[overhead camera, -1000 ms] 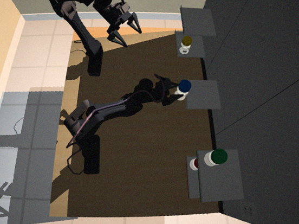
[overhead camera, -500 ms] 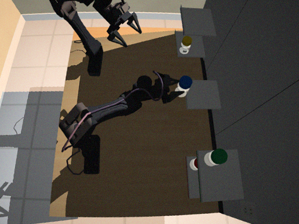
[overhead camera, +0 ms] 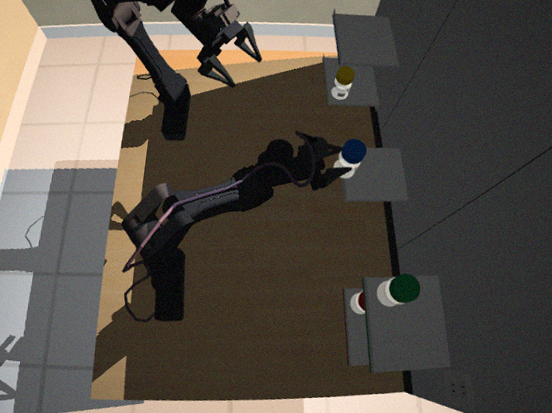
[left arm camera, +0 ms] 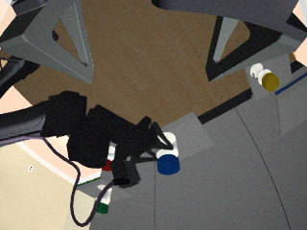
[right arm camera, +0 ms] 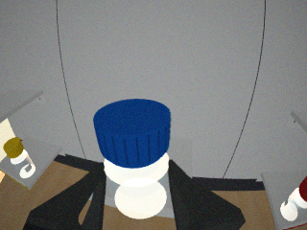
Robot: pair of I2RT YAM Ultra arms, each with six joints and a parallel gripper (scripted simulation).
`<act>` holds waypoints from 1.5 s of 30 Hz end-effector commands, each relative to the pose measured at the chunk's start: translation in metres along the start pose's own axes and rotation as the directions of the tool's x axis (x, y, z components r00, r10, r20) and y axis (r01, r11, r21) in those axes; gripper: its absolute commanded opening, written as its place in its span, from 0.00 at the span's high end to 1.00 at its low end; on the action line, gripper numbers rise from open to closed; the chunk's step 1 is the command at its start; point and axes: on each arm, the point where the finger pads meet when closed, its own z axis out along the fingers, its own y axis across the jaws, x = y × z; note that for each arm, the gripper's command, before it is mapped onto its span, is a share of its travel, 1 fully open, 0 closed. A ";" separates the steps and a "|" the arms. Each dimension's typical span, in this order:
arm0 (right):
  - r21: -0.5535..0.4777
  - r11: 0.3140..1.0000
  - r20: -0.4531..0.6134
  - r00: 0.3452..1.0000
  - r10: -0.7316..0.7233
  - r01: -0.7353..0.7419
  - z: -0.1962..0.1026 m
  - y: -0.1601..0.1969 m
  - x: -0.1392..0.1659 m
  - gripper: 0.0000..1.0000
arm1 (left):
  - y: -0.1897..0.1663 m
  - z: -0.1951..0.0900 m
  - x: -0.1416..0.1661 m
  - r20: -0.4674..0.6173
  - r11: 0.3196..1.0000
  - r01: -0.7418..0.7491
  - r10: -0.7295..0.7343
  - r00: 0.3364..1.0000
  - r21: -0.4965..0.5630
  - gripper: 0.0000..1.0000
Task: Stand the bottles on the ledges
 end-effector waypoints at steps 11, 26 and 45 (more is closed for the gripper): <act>-0.003 0.998 0.134 0.989 0.061 -0.061 0.050 -0.005 -0.042 0.51 | 0.000 -0.005 -0.002 0.014 1.000 -0.002 0.002 1.000 0.000 0.00; 0.005 0.998 0.146 0.987 0.063 -0.064 0.056 -0.008 -0.047 0.51 | 0.000 -0.005 -0.002 0.014 1.000 -0.002 0.002 1.000 0.000 0.00; 0.006 0.999 0.135 0.989 0.053 -0.054 0.057 -0.003 -0.015 0.51 | 0.000 -0.005 -0.002 0.014 1.000 -0.002 0.002 1.000 0.000 0.00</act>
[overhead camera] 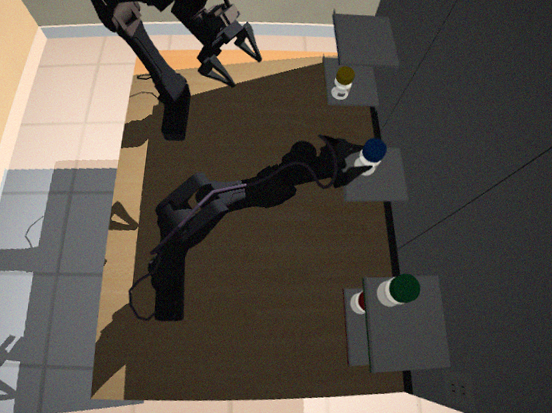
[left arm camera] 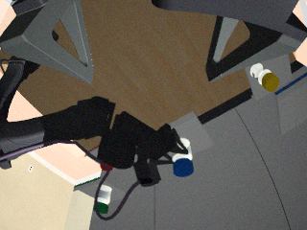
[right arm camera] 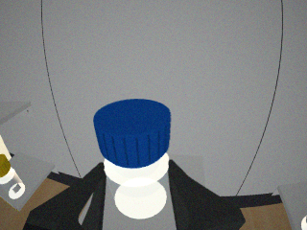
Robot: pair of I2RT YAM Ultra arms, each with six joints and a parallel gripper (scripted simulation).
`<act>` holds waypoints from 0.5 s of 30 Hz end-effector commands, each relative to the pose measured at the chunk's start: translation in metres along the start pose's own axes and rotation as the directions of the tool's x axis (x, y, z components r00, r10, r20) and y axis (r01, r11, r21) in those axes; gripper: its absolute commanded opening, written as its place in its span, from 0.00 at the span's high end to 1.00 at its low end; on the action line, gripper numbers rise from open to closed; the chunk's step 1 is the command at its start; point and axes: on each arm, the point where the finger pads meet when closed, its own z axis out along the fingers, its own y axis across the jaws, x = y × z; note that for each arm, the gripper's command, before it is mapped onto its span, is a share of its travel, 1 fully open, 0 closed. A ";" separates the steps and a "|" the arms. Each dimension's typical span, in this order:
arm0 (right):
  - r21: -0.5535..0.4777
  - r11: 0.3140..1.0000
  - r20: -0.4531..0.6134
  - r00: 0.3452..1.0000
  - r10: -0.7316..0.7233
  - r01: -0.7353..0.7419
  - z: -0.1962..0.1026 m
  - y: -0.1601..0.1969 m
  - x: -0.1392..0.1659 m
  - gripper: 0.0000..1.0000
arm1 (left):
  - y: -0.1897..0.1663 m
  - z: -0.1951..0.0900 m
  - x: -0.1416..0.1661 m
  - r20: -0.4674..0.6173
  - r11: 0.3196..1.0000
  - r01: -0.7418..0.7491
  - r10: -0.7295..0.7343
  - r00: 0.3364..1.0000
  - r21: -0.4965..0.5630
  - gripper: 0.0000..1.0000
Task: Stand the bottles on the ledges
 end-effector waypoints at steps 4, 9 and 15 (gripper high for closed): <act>0.008 0.999 0.091 0.995 0.032 -0.033 -0.001 -0.002 -0.021 0.51 | 0.000 -0.005 -0.002 0.014 1.000 -0.002 0.002 1.000 0.000 0.00; 0.007 0.999 0.091 0.995 0.032 -0.033 -0.002 -0.002 -0.021 0.51 | 0.000 -0.005 -0.002 0.014 1.000 -0.002 0.002 1.000 0.000 0.00; 0.008 0.999 0.093 0.995 0.030 -0.031 -0.001 -0.002 -0.017 0.51 | 0.000 -0.005 -0.002 0.014 1.000 -0.002 0.002 1.000 0.000 0.00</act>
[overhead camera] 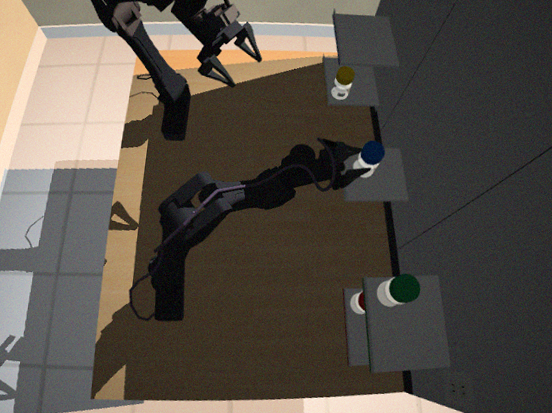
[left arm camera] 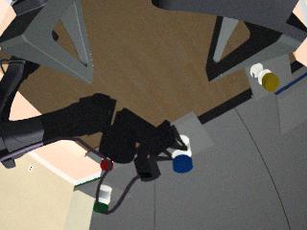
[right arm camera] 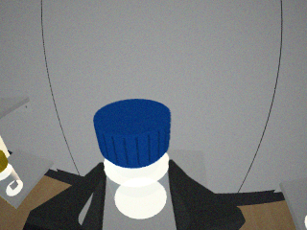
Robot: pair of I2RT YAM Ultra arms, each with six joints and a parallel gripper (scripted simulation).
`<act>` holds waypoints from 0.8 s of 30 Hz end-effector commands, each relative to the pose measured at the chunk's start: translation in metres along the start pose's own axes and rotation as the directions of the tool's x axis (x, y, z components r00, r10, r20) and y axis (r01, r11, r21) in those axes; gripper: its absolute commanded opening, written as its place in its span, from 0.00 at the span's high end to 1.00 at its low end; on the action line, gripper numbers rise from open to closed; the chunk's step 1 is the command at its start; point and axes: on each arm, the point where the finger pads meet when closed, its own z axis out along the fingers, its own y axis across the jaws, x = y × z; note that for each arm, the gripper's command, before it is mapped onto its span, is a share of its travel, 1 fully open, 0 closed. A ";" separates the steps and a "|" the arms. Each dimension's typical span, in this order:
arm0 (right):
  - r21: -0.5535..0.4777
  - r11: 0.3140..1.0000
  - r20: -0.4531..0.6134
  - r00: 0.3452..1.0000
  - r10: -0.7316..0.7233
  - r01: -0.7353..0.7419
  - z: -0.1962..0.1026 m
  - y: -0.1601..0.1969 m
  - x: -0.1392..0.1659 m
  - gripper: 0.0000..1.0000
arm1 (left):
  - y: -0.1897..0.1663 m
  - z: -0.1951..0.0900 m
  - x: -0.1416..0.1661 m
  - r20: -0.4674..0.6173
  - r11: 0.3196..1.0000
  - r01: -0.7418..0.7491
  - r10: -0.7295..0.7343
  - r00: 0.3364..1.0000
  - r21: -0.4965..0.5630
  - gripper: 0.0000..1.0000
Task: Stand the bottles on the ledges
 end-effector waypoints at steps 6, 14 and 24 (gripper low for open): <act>0.007 1.000 0.090 0.995 0.029 -0.030 -0.001 -0.002 -0.030 0.51 | 0.000 -0.005 -0.002 0.014 1.000 -0.002 0.002 1.000 0.000 0.00; 0.007 1.000 0.090 0.995 0.029 -0.030 -0.001 -0.002 -0.030 0.51 | 0.000 -0.005 -0.002 0.014 1.000 -0.002 0.002 1.000 0.000 0.00; 0.007 1.000 0.077 0.997 0.016 -0.017 -0.005 0.001 -0.009 0.51 | 0.000 -0.005 -0.002 0.014 1.000 -0.002 0.002 1.000 0.000 0.00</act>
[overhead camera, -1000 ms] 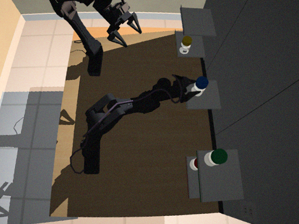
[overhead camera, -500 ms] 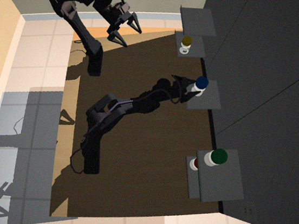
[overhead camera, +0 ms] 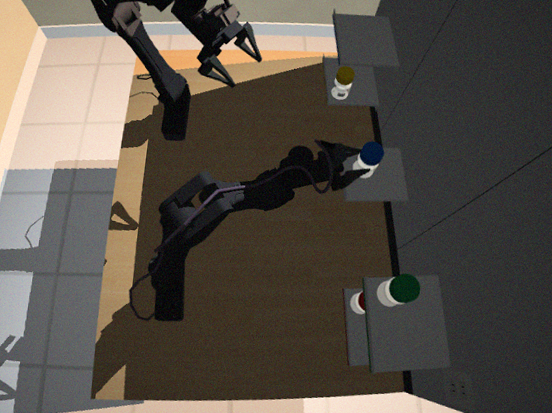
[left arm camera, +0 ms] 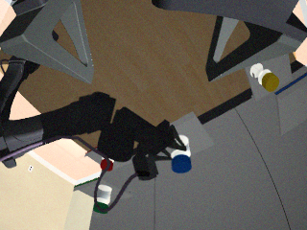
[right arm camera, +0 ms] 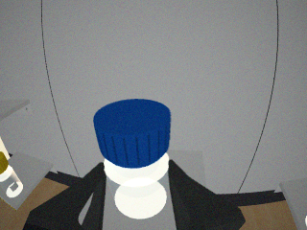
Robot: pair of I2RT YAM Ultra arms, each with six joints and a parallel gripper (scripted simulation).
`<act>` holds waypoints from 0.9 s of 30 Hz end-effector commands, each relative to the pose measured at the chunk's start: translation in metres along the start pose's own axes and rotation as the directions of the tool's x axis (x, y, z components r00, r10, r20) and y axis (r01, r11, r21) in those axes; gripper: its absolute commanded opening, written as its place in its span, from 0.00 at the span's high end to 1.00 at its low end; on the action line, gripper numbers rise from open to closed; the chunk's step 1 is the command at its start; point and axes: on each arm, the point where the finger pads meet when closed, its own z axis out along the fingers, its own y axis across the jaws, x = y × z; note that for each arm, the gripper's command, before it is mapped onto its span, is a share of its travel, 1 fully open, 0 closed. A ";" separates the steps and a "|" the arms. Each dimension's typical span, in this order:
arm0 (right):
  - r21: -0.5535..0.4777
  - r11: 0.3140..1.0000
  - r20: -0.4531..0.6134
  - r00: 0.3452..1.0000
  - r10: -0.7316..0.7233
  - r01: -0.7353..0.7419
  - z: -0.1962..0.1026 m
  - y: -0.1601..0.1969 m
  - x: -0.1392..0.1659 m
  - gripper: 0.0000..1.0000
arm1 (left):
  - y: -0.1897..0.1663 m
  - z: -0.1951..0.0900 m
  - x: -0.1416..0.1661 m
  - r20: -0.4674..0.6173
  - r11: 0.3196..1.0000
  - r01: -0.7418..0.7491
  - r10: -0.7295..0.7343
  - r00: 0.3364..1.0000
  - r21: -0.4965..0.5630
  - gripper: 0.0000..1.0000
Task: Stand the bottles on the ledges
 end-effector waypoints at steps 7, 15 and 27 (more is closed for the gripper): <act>-0.003 1.000 0.032 0.999 0.004 -0.004 -0.004 0.005 0.001 0.51 | 0.000 -0.005 -0.002 0.014 1.000 -0.002 0.002 1.000 0.000 0.00; -0.003 1.000 0.032 0.999 0.004 -0.004 -0.004 0.005 0.001 0.51 | 0.000 -0.005 -0.002 0.014 1.000 -0.002 0.002 1.000 0.000 0.00; -0.013 1.000 0.049 0.999 0.004 -0.004 -0.014 0.004 -0.006 0.13 | 0.000 -0.005 -0.002 0.014 1.000 -0.002 0.002 1.000 0.000 0.00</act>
